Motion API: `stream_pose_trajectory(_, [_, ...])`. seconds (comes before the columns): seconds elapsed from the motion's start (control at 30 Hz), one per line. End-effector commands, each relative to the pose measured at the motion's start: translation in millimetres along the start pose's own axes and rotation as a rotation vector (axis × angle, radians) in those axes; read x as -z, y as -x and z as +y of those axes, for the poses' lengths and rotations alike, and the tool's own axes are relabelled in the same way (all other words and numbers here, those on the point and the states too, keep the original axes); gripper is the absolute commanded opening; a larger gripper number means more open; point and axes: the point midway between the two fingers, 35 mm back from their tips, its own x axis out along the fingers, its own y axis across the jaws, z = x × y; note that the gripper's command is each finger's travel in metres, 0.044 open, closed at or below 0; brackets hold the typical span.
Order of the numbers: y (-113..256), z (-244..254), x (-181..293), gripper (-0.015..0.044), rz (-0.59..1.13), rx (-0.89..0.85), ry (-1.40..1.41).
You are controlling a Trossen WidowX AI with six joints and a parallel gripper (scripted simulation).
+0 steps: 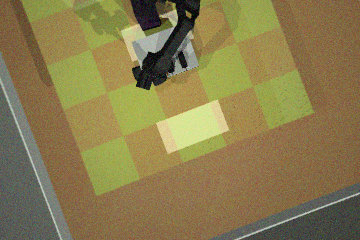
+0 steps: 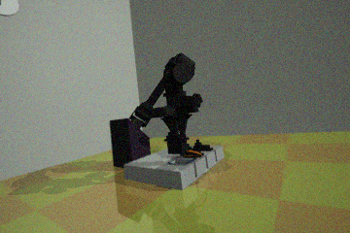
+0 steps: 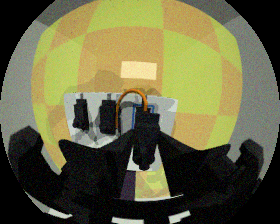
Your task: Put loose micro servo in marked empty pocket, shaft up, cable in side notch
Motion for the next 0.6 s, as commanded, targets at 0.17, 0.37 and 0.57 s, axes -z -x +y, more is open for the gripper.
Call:
stream_pose_trajectory(0.17, [-11.7, 0.6, -2.5, 0.0, -0.004, -0.005, -0.003])
stream_pose_trajectory(0.37, [-18.8, 1.0, -2.4, 0.0, -0.004, -0.005, -0.003])
stream_pose_trajectory(0.57, [-18.8, 1.0, -2.4, 0.0, -0.004, -0.005, -0.003])
